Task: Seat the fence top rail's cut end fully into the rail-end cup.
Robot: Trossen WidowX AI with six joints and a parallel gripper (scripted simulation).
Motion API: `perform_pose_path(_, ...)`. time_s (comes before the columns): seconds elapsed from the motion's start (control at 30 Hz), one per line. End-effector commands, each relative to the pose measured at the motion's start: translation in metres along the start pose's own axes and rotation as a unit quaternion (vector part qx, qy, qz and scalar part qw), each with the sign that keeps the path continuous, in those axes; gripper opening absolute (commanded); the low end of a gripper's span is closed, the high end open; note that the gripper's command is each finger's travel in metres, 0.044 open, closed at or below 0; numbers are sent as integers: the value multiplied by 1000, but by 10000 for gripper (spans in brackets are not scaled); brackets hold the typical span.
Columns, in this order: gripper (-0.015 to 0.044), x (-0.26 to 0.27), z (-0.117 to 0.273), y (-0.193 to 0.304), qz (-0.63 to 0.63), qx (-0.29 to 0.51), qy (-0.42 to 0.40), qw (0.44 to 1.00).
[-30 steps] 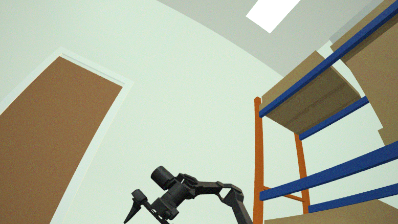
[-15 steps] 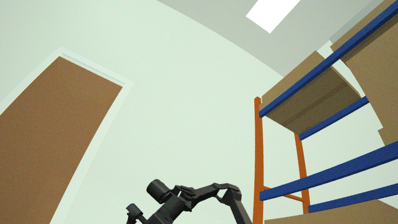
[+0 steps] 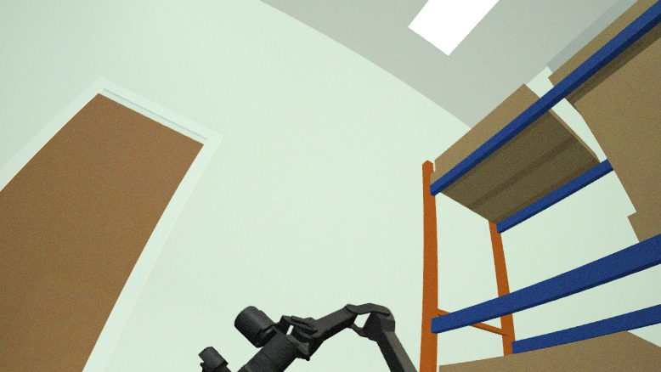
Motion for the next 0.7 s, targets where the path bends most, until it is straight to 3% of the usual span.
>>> perform_pose_path(0.0, 440, 1, -8, 1, 2, 0, -2, 1000)
perform_pose_path(0.67, 440, 2, -40, 3, 2, 2, 0, 1000)
Point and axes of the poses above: the point midway between the two fingers, 35 mm back from their tips, its own z axis back along the fingers, its own x axis across the jaws, y = z × x, the point moved 3 cm from there along z, back along the fingers, and after that the axes turned 9 degrees about -z, right-handed, at the moved point
